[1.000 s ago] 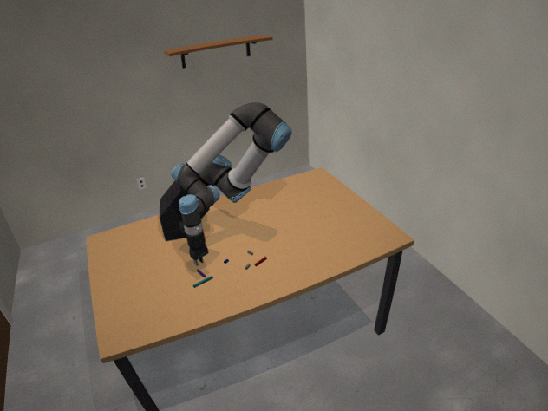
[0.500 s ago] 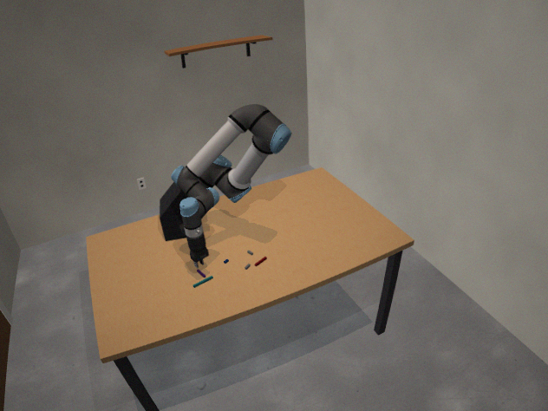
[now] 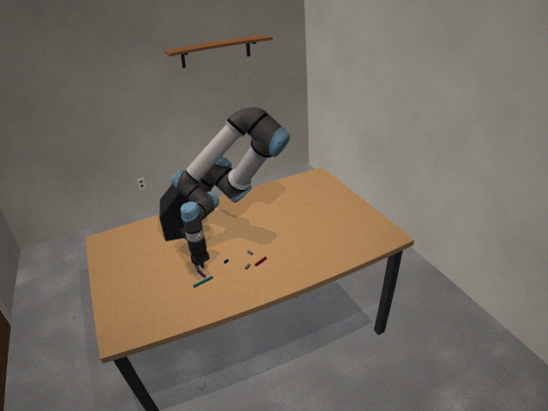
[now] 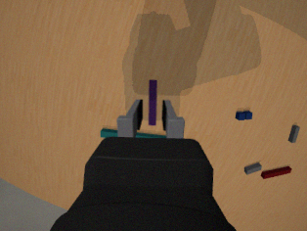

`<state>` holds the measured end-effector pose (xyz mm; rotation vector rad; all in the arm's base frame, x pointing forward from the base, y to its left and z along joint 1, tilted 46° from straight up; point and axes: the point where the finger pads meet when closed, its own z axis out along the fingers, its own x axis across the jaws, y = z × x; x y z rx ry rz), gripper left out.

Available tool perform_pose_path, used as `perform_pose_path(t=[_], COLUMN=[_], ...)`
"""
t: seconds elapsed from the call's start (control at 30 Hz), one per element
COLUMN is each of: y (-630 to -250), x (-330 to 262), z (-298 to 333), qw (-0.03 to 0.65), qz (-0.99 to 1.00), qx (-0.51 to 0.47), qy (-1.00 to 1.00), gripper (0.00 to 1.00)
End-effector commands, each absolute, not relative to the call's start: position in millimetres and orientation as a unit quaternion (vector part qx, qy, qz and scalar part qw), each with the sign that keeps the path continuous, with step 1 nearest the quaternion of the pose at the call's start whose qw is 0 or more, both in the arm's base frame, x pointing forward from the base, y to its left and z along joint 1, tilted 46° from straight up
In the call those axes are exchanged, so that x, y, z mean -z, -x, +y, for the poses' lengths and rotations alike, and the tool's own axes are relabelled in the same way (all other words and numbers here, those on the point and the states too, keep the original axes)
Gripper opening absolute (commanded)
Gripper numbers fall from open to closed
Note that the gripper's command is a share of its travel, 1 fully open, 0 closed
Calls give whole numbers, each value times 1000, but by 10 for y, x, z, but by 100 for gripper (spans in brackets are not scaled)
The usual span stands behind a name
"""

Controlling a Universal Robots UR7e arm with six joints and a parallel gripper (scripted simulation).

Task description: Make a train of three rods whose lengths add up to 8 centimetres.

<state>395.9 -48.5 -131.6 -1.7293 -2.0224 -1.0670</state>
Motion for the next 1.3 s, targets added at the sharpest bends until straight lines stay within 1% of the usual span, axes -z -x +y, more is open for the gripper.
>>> perform_pose_path(t=[0.0,1.27], y=[-3977,-4003], x=[1361,1436], z=[-445,-372], qw=[136,136], qz=[-699,-699], qx=[369,369], qy=[598,598], gripper=[54,54])
